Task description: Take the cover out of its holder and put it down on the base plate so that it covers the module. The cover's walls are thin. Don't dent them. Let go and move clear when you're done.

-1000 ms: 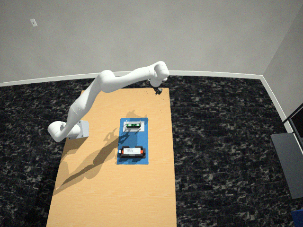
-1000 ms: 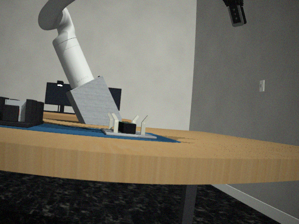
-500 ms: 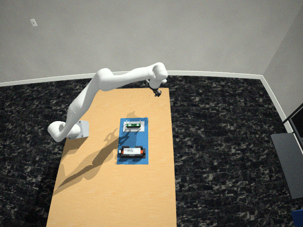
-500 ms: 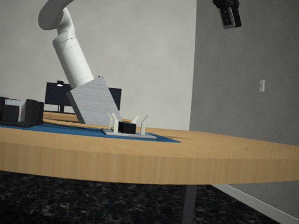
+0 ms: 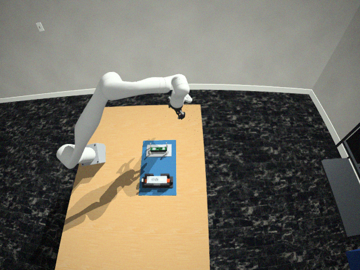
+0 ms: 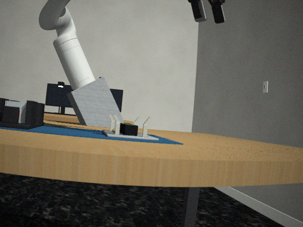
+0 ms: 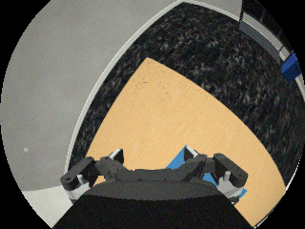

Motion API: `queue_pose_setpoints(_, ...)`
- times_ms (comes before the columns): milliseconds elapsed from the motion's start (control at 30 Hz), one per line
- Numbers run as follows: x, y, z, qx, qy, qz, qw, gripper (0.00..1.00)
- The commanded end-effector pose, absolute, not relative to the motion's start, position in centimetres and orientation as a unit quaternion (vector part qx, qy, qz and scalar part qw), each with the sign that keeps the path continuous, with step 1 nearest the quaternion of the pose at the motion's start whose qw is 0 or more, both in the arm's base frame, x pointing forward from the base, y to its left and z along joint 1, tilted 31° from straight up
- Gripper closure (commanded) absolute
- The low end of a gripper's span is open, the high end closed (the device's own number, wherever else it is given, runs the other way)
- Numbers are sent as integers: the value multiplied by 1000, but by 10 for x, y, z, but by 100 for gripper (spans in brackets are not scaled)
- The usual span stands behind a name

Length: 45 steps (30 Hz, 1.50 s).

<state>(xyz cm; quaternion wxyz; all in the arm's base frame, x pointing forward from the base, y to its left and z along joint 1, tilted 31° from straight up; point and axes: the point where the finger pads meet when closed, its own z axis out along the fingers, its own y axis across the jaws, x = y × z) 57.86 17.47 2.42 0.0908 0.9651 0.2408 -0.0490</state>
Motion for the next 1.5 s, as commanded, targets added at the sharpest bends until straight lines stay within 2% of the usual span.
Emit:
queue_pose_setpoints(0, 568, 169, 33, 968, 224, -45, 101, 0)
queue_pose_setpoints(233, 539, 148, 54, 977, 163, -29, 137, 0)
queue_pose_setpoints(467, 539, 148, 54, 977, 163, -29, 137, 0)
queue_pose_setpoints(800, 498, 114, 84, 980, 71, -7, 188, 0)
queue_pose_setpoints(1033, 498, 114, 84, 980, 71, -7, 188, 0)
queue_pose_setpoints(1367, 456, 82, 114, 971, -21, 16, 237, 0)
queue_pose_setpoints(1467, 456, 82, 114, 971, -21, 16, 237, 0)
